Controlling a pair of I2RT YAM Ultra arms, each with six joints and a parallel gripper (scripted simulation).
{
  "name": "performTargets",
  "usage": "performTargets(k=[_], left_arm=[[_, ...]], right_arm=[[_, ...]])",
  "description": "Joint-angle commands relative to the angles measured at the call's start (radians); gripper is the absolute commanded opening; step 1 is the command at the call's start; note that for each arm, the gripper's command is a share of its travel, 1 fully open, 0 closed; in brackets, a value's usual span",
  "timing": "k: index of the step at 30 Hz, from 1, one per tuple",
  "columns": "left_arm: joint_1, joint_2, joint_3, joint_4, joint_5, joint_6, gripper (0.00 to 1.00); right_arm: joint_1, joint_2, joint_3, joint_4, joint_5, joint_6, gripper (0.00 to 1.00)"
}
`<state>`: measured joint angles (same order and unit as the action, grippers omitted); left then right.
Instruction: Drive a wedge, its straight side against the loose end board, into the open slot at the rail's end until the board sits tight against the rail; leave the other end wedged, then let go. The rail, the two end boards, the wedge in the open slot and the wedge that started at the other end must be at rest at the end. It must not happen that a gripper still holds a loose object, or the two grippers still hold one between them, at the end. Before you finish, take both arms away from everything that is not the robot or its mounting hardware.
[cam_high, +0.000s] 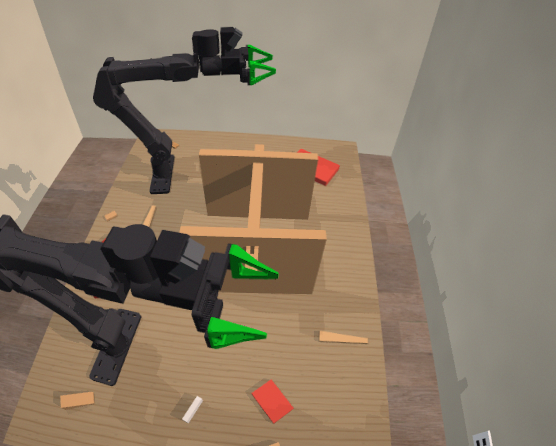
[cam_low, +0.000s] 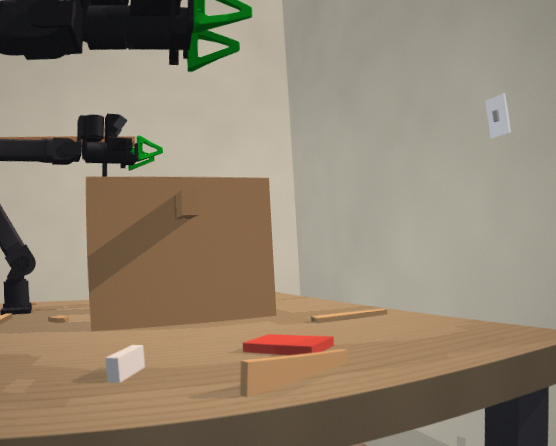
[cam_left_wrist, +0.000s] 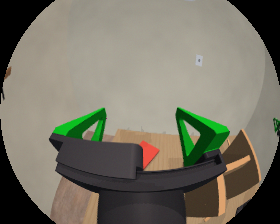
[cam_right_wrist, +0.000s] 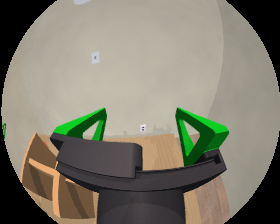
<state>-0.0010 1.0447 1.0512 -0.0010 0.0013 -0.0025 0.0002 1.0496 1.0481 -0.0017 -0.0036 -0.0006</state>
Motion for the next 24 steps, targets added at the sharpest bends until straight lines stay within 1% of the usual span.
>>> performTargets(k=[1, 3, 4, 5, 8, 9, 12, 14, 15, 16, 19, 20, 21, 24], left_arm=[[-0.011, -0.026, -0.004, -0.008, -0.021, 0.025, 1.00], [0.001, -0.008, 0.003, 0.005, -0.007, 0.004, 1.00], [0.004, -0.044, 0.023, 0.018, 0.006, -0.006, 1.00], [0.004, -0.045, 0.027, 0.019, 0.007, -0.007, 1.00], [0.002, -0.031, 0.011, 0.018, 0.008, -0.008, 1.00], [0.008, 0.004, -0.009, 0.006, 0.007, -0.008, 1.00], [0.013, 0.023, -0.025, -0.002, 0.007, -0.008, 1.00], [0.003, 0.007, 0.016, -0.003, 0.004, -0.005, 1.00], [0.004, -0.012, 0.018, 0.006, 0.003, -0.002, 0.52], [0.005, -0.029, 0.017, 0.018, 0.002, 0.000, 0.52], [0.006, -0.029, 0.016, 0.018, 0.001, 0.002, 0.52], [0.003, -0.009, 0.006, 0.003, 0.000, 0.003, 0.52], [0.008, -0.021, 0.014, -0.003, 0.001, 0.005, 0.52], [0.011, -0.011, 0.010, -0.004, 0.000, 0.006, 0.52]], right_arm=[[-0.008, -0.029, 0.017, 0.020, -0.009, 0.010, 1.00], [0.003, -0.019, 0.009, 0.016, -0.009, -0.001, 1.00], [-0.001, -0.038, 0.030, 0.019, 0.006, -0.007, 1.00], [-0.006, -0.035, 0.030, 0.019, 0.008, -0.007, 1.00], [0.001, -0.030, 0.030, 0.019, 0.008, -0.006, 1.00], [0.007, -0.014, 0.031, 0.018, 0.008, -0.007, 1.00], [0.010, 0.000, 0.029, 0.007, 0.009, -0.008, 1.00], [-0.001, 0.000, 0.029, 0.007, 0.009, -0.007, 1.00], [-0.002, 0.005, 0.027, 0.004, 0.009, -0.007, 1.00], [-0.002, 0.010, 0.026, 0.004, 0.008, -0.007, 1.00], [-0.002, 0.014, 0.024, 0.002, 0.008, -0.007, 1.00], [-0.001, -0.022, 0.011, 0.006, 0.007, -0.004, 1.00], [0.000, -0.031, 0.021, 0.008, 0.010, -0.007, 1.00], [0.001, -0.029, 0.017, 0.017, 0.009, -0.007, 1.00]])
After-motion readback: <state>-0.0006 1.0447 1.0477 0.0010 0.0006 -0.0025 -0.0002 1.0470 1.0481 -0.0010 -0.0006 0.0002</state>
